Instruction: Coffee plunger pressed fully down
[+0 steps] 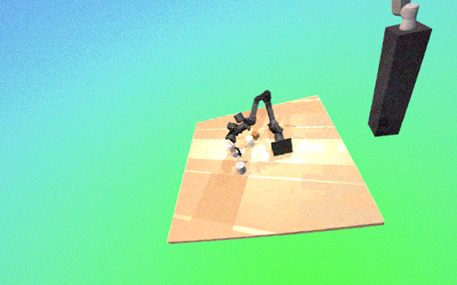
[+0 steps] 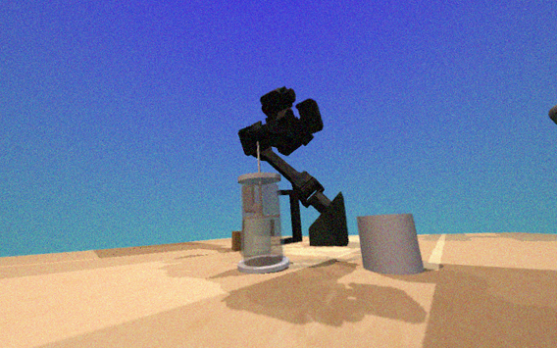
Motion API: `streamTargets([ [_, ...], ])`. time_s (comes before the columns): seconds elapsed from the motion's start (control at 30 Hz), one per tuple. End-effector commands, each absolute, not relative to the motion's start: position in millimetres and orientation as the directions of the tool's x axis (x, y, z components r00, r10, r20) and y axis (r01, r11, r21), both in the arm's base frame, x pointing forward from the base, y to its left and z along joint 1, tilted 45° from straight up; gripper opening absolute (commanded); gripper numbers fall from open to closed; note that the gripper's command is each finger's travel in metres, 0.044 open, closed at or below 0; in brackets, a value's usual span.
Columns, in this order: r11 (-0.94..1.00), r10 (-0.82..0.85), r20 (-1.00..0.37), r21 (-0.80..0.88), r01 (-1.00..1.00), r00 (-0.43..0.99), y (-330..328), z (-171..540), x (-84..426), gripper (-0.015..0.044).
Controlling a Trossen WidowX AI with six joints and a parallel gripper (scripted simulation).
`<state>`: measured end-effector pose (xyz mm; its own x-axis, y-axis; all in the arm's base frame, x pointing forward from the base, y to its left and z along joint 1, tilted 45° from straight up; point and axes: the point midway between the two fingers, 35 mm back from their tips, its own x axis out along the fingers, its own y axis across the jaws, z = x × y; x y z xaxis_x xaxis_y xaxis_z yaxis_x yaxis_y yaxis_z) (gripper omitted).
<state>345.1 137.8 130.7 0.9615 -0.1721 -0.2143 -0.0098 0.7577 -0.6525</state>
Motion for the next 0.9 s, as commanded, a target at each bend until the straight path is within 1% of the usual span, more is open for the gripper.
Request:
streamTargets([
  [0.0, 0.728, -0.217, -0.255, -0.685, -0.017, 0.942, 117.2, 106.4, 345.1, 0.0120],
  [0.4, 0.726, -0.217, -0.249, -0.688, -0.015, 0.944, 105.2, 95.6, 355.0, 0.0120],
  [0.87, 0.726, -0.218, -0.248, -0.688, -0.013, 0.944, 107.2, 95.2, 362.0, 0.0120],
])
